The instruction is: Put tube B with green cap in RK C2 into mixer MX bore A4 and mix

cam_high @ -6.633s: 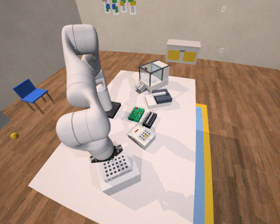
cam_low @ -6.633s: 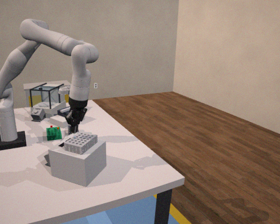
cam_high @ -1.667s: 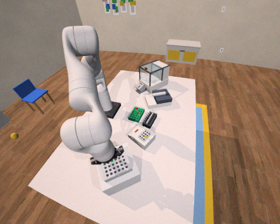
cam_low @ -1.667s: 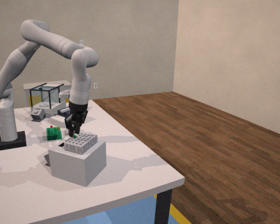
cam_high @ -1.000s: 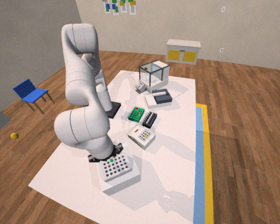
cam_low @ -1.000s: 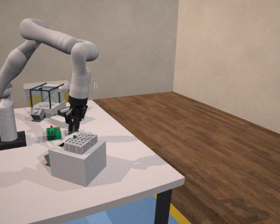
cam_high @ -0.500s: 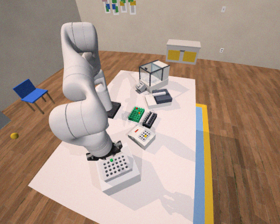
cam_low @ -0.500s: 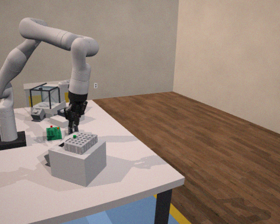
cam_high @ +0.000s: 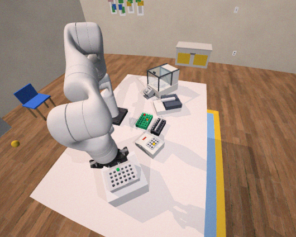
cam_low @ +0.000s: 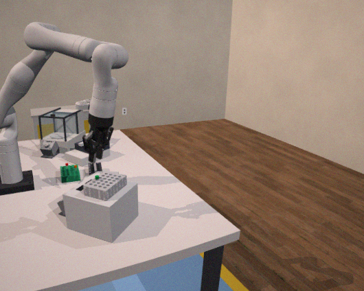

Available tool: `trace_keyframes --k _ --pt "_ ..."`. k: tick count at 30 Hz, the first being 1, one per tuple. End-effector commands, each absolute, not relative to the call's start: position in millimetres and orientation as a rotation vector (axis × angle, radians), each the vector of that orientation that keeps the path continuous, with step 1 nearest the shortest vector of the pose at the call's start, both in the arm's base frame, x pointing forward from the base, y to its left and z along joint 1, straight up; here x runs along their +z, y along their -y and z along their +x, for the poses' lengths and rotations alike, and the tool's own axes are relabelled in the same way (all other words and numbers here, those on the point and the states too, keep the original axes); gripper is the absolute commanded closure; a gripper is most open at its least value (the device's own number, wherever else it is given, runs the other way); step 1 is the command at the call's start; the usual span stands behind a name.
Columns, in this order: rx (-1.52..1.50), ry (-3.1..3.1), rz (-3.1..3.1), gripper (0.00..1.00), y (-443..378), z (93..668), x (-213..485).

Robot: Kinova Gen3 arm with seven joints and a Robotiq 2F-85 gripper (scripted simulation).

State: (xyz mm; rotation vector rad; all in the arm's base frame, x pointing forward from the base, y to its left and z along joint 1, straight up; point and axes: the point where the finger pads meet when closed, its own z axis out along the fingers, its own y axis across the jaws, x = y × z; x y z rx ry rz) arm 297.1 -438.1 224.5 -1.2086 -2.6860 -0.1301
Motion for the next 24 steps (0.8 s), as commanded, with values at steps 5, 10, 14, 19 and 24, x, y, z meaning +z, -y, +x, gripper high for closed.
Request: trace_keyframes --k 5,10,14,19,24 --pt "-0.129 2.688 -1.209 0.58 419.3 285.1 224.3" --pt "-0.129 2.688 -1.209 0.58 410.9 279.6 224.1" --pt "-0.129 2.688 -1.209 0.58 399.8 272.3 223.9" --pt "-0.129 2.688 -1.209 0.58 385.8 263.2 223.8" --pt "-0.129 2.688 -1.209 0.58 371.8 254.1 223.8"
